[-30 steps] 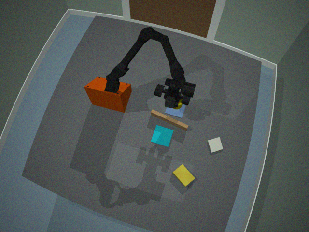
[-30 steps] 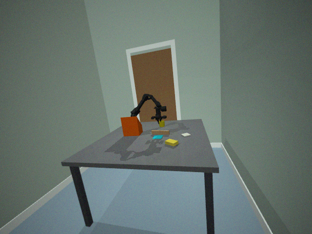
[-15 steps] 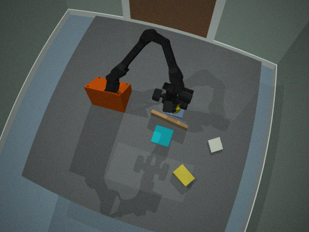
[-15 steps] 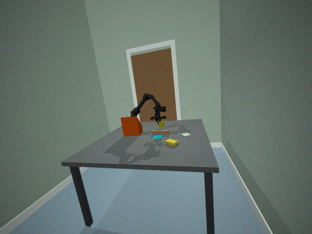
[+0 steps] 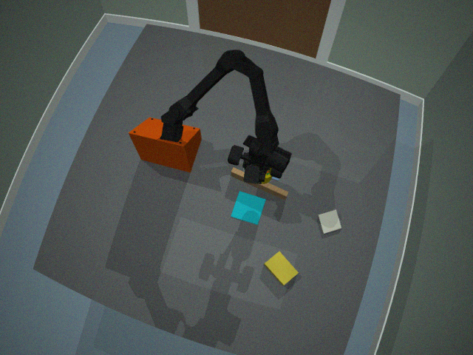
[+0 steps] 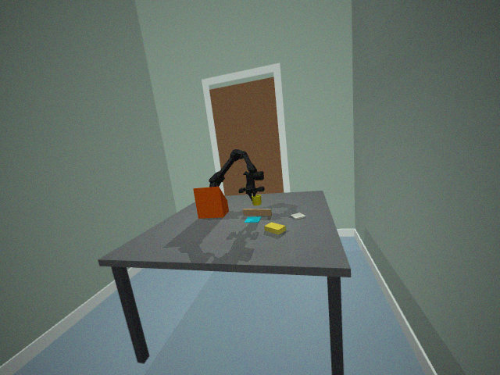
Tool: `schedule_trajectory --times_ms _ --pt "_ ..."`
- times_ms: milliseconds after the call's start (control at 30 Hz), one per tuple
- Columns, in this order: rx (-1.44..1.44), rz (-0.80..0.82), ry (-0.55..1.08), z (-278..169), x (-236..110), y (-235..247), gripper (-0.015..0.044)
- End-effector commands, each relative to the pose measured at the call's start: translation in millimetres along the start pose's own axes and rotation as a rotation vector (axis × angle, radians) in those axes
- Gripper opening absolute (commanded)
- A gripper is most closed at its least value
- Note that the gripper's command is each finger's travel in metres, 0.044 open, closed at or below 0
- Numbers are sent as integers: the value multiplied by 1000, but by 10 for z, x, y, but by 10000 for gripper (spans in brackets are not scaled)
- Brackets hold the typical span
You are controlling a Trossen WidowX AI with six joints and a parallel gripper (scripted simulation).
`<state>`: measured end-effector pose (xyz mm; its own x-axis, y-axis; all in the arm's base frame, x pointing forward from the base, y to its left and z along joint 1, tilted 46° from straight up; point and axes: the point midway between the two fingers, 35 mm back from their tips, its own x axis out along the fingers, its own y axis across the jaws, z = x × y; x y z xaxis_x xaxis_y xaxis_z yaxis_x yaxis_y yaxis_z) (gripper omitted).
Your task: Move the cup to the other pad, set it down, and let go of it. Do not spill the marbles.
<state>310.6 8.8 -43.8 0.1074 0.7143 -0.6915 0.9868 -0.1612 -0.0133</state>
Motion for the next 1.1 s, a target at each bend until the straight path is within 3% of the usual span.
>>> schedule_trajectory --times_ms 0,1067 --pt "4 -5 -3 121 6 -22 0" --pt "3 -4 -6 938 -11 -154 0"
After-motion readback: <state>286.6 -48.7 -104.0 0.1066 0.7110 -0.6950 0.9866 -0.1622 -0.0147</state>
